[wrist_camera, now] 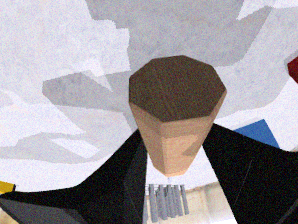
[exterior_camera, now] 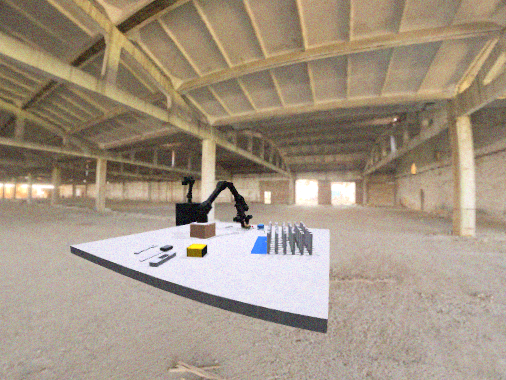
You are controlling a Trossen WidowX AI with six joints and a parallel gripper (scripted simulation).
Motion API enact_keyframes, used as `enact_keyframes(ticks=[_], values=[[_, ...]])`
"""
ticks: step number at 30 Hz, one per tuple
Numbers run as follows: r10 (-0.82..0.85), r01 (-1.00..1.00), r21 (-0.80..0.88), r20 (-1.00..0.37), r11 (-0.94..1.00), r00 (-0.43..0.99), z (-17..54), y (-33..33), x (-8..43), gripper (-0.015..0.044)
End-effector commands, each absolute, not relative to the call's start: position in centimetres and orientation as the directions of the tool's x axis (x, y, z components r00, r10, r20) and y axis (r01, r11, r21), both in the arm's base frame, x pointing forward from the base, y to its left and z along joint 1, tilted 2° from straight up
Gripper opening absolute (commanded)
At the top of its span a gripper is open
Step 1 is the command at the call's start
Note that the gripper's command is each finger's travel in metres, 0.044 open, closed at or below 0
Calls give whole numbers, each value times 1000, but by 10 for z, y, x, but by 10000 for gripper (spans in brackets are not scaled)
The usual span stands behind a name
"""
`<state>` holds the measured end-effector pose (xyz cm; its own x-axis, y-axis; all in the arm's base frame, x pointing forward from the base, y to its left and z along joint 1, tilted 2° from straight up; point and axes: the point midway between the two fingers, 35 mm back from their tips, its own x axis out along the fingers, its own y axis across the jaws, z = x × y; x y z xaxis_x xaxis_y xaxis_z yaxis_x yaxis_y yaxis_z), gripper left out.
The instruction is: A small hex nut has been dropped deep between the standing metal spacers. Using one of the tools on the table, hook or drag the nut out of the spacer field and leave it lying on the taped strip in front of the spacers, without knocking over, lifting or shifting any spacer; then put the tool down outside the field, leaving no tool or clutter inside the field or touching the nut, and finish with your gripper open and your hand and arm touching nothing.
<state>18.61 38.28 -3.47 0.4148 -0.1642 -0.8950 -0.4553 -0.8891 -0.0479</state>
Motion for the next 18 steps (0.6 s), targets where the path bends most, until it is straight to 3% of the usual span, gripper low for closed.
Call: enact_keyframes(ticks=[1,2,18], values=[[-177,-457,-39,-891,-888,419,-40,380,186,0],[-177,-457,-39,-891,-888,419,-40,380,186,0],[-166,-455,-46,-895,-889,414,-36,382,186,420]])
